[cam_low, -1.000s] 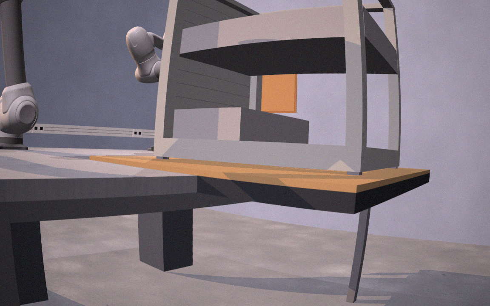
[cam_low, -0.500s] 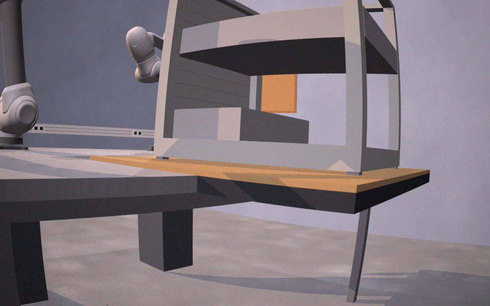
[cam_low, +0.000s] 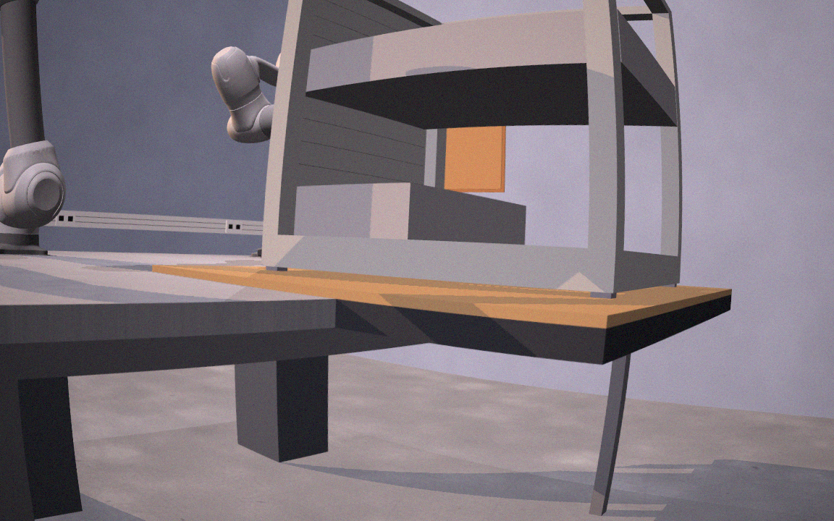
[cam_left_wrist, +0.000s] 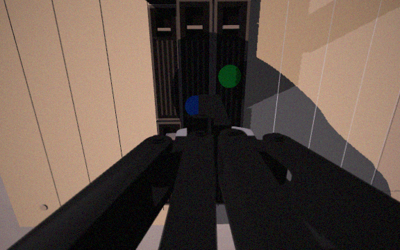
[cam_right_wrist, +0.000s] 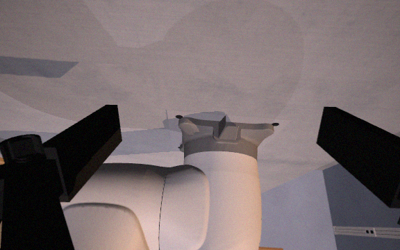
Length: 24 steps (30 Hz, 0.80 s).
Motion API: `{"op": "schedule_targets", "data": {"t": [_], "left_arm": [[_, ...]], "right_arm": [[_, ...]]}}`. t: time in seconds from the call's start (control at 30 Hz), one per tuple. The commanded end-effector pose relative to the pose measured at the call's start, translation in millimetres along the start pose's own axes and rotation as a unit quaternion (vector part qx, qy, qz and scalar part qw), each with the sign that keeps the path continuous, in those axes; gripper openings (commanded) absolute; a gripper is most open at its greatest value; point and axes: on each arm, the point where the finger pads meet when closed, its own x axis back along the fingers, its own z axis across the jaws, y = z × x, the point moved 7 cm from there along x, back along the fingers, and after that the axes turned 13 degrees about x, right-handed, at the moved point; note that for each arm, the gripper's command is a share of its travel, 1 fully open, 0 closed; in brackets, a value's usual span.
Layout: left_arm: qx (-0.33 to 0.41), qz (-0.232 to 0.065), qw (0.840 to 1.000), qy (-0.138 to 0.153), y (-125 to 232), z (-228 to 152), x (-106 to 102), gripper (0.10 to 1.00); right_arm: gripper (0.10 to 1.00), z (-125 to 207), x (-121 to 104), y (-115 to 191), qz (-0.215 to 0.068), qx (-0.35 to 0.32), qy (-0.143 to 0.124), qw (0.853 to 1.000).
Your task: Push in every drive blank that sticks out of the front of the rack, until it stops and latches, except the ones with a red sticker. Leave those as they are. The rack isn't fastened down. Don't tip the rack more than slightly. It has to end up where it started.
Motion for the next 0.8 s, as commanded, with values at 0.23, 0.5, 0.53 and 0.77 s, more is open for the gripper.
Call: {"op": "schedule_targets", "data": {"t": [0.23, 0.5, 0.53, 0.77], "left_arm": [[0.001, 0.0, 1.0, -0.001, -22, 22, 23, 0.099], [0.001, 0.0, 1.0, -0.001, -22, 23, 4, 0.099], [0.001, 0.0, 1.0, -0.001, -22, 23, -2, 0.099], [0.001, 0.0, 1.0, -0.001, -22, 23, -16, 0.099]], "right_arm": [[1.0, 0, 1, 0, 0.001, 0.0, 0.0, 1.0], [1.0, 0, 1, 0, 0.001, 0.0, 0.0, 1.0], [1.0, 0, 1, 0, 0.001, 0.0, 0.0, 1.0], [1.0, 0, 1, 0, 0.001, 0.0, 0.0, 1.0]]}}
